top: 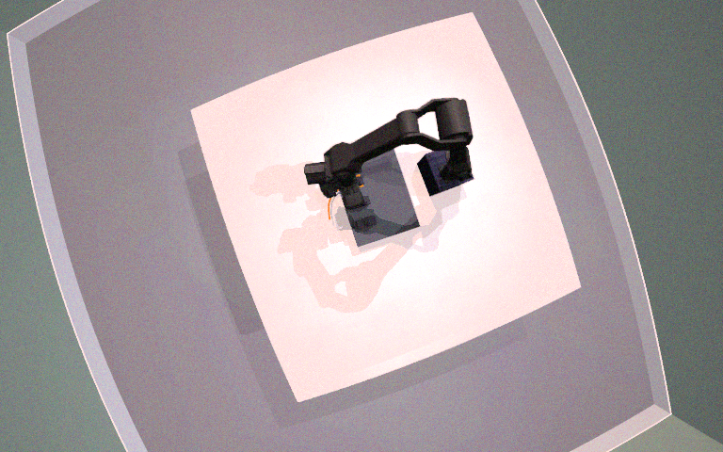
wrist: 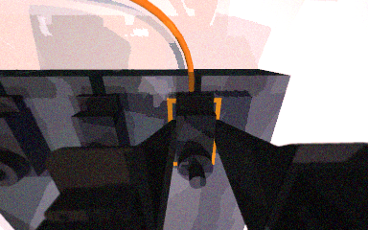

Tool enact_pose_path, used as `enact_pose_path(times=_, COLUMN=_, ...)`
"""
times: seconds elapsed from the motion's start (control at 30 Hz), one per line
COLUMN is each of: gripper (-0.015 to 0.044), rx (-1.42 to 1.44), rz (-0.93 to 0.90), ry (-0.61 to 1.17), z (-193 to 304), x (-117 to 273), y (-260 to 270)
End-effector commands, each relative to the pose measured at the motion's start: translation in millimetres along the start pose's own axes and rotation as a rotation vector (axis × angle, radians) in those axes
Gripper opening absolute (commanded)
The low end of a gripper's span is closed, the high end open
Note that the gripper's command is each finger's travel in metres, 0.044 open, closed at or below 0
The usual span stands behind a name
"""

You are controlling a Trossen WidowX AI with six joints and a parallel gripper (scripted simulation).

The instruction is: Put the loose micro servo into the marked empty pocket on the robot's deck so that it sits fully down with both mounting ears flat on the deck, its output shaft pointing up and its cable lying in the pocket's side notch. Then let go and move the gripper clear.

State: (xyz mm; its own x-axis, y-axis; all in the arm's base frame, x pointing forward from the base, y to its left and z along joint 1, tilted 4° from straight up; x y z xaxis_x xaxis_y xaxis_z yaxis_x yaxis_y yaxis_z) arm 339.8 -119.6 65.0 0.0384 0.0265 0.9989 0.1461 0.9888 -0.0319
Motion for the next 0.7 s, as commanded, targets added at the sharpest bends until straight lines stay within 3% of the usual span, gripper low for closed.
enact_pose_path(times=0.0, gripper=0.0026, rx=0.002, rz=-0.001, ry=0.0, z=0, x=-1, y=0)
enact_pose_path(times=0.2, gripper=0.0184, rx=0.002, rz=-0.001, ry=0.0, z=0, x=-1, y=0)
enact_pose_path(times=0.43, gripper=0.0187, rx=0.002, rz=-0.001, ry=0.0, z=1, x=31, y=0)
enact_pose_path(times=0.67, gripper=0.0187, rx=0.002, rz=-0.001, ry=0.0, z=2, x=35, y=0)
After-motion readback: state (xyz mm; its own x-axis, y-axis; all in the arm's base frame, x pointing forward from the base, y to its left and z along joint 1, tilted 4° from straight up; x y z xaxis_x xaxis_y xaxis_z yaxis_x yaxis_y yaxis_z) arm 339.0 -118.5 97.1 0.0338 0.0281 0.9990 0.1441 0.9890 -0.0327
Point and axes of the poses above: the point midway between the two fingers, 35 mm back from their tips, its own x axis back along the fingers, its own y axis across the jaws, z = x × y, the point moved 9 cm from there along x, back along the fingers, and after that the axes turned 1 degree about -x, right-handed, at the moved point
